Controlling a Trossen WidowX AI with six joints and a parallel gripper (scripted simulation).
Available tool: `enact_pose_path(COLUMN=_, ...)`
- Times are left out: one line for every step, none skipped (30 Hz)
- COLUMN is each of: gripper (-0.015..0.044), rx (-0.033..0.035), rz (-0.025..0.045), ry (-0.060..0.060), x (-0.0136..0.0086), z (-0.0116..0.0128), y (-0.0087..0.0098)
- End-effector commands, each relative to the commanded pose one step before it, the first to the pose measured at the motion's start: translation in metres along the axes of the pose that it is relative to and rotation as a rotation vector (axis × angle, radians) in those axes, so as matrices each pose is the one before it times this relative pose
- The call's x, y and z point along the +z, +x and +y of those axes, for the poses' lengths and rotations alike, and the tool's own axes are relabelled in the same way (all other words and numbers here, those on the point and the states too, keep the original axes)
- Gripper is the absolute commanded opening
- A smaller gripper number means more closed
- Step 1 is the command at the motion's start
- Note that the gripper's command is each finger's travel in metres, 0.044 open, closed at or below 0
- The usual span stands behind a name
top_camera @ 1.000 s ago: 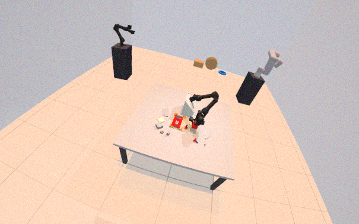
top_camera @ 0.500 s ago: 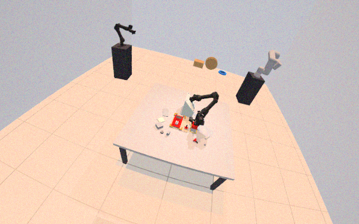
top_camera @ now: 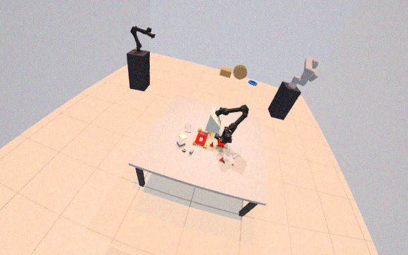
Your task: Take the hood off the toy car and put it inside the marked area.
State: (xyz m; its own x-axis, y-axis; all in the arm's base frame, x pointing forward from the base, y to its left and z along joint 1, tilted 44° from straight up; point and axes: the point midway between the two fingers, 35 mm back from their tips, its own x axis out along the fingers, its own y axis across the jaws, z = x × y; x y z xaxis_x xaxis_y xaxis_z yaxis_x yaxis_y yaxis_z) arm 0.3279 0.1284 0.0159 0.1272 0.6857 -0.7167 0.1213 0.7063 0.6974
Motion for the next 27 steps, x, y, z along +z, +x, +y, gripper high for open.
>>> enact_pose_path(gripper=0.0, rx=-0.006, rz=-0.00027, ry=0.0054, x=0.00018, z=-0.0019, y=0.00309)
enact_pose_path(gripper=0.0, rx=0.00002, rz=0.00001, ry=0.0, x=0.0, z=0.0, y=0.00049)
enact_pose_path(gripper=0.0, rx=0.00002, rz=0.00001, ry=0.0, x=0.0, z=0.0, y=0.00049)
enact_pose_path(gripper=0.0, rx=0.00002, rz=0.00001, ry=0.0, x=-0.00001, z=0.00001, y=0.00049)
enact_pose_path(gripper=0.0, rx=0.00002, rz=0.00001, ry=0.0, x=-0.00001, z=0.00001, y=0.00049)
enact_pose_path(gripper=0.0, rx=0.00002, rz=0.00001, ry=0.0, x=-0.00001, z=0.00001, y=0.00049)
enact_pose_path(gripper=0.0, rx=0.00002, rz=0.00001, ry=0.0, x=-0.00001, z=0.00001, y=0.00049)
enact_pose_path(gripper=0.0, rx=0.00003, rz=0.00001, ry=0.0, x=-0.00001, z=0.00001, y=0.00049)
enact_pose_path(gripper=0.0, rx=0.00003, rz=0.00001, ry=0.0, x=-0.00001, z=0.00001, y=0.00049)
enact_pose_path(gripper=0.0, rx=0.00003, rz=0.00001, ry=0.0, x=-0.00001, z=0.00001, y=0.00049)
enact_pose_path(gripper=0.0, rx=0.00003, rz=0.00001, ry=0.0, x=-0.00001, z=0.00001, y=0.00049)
enact_pose_path(gripper=0.0, rx=0.00003, rz=0.00001, ry=0.0, x=-0.00001, z=0.00001, y=0.00049)
enact_pose_path(gripper=0.0, rx=0.00003, rz=0.00001, ry=0.0, x=-0.00001, z=0.00001, y=0.00049)
enact_pose_path(gripper=0.0, rx=0.00003, rz=0.00001, ry=0.0, x=-0.00001, z=0.00001, y=0.00049)
enact_pose_path(gripper=0.0, rx=0.00003, rz=0.00001, ry=0.0, x=-0.00001, z=0.00001, y=0.00049)
enact_pose_path(gripper=0.0, rx=0.00003, rz=0.00001, ry=0.0, x=-0.00002, z=0.00001, y=0.00049)
enact_pose_path(gripper=0.0, rx=0.00003, rz=0.00001, ry=0.0, x=-0.00002, z=0.00001, y=0.00049)
enact_pose_path(gripper=0.0, rx=0.00004, rz=0.00001, ry=0.0, x=-0.00002, z=0.00001, y=0.00049)
enact_pose_path(gripper=0.0, rx=0.00004, rz=0.00001, ry=0.0, x=-0.00002, z=0.00001, y=0.00049)
enact_pose_path(gripper=0.0, rx=0.00004, rz=0.00001, ry=0.0, x=-0.00002, z=0.00001, y=0.00049)
enact_pose_path(gripper=0.0, rx=0.00004, rz=0.00001, ry=0.0, x=-0.00002, z=0.00001, y=0.00049)
enact_pose_path(gripper=0.0, rx=0.00004, rz=0.00001, ry=0.0, x=-0.00002, z=0.00001, y=0.00049)
enact_pose_path(gripper=0.0, rx=0.00003, rz=0.00001, ry=0.0, x=-0.00002, z=0.00001, y=0.0004)
enact_pose_path(gripper=0.0, rx=0.00002, rz=0.0, ry=0.0, x=-0.00001, z=0.0, y=0.00024)
enact_pose_path(gripper=0.0, rx=0.00001, rz=0.0, ry=0.0, x=0.0, z=0.0, y=0.00008)
enact_pose_path(gripper=0.0026, rx=0.00604, rz=0.00059, ry=-0.0055, x=-0.00016, z=0.00193, y=-0.0021)
enact_pose_path(gripper=0.0053, rx=0.0, rz=0.0, ry=0.0, x=0.0, z=0.0, y=0.0)
